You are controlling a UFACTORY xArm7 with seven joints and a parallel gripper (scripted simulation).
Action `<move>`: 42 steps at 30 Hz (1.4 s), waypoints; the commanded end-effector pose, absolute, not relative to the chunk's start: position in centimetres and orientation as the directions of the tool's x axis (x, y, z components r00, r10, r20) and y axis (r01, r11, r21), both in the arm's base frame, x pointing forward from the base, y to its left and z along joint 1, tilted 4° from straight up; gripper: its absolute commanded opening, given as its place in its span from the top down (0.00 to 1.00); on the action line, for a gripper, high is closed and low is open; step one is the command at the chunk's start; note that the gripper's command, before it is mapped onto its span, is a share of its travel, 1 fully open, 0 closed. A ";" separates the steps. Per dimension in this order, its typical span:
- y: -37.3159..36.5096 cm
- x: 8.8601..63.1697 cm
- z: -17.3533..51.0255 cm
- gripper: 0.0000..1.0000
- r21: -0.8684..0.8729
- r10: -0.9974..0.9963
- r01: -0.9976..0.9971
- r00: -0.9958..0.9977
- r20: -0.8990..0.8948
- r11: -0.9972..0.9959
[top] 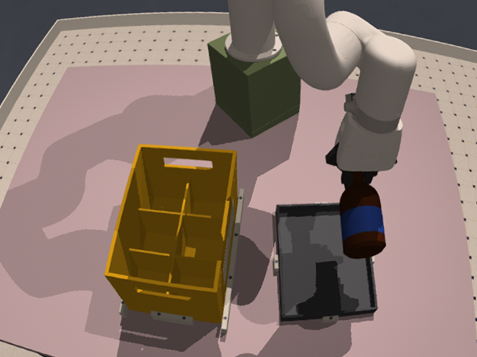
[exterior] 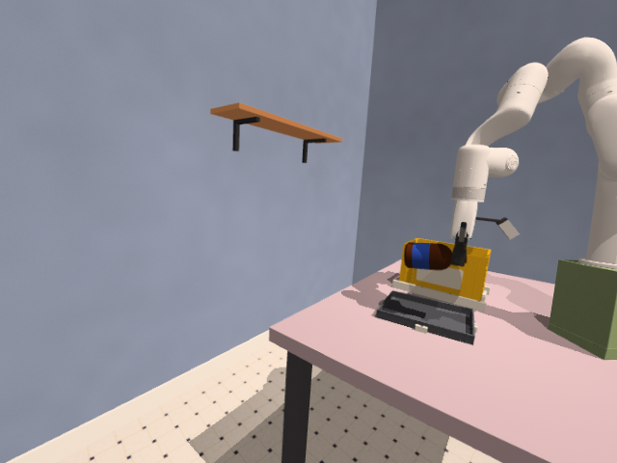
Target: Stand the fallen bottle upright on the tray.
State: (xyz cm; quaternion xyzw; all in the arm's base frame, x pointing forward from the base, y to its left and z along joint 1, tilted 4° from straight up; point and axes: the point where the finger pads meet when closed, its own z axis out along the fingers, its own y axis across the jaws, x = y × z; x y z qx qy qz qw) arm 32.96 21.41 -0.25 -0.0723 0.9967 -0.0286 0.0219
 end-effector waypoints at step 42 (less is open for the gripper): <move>21.5 33.1 -0.2 1.00 -0.068 -0.401 -0.398 -0.916 -0.025 0.915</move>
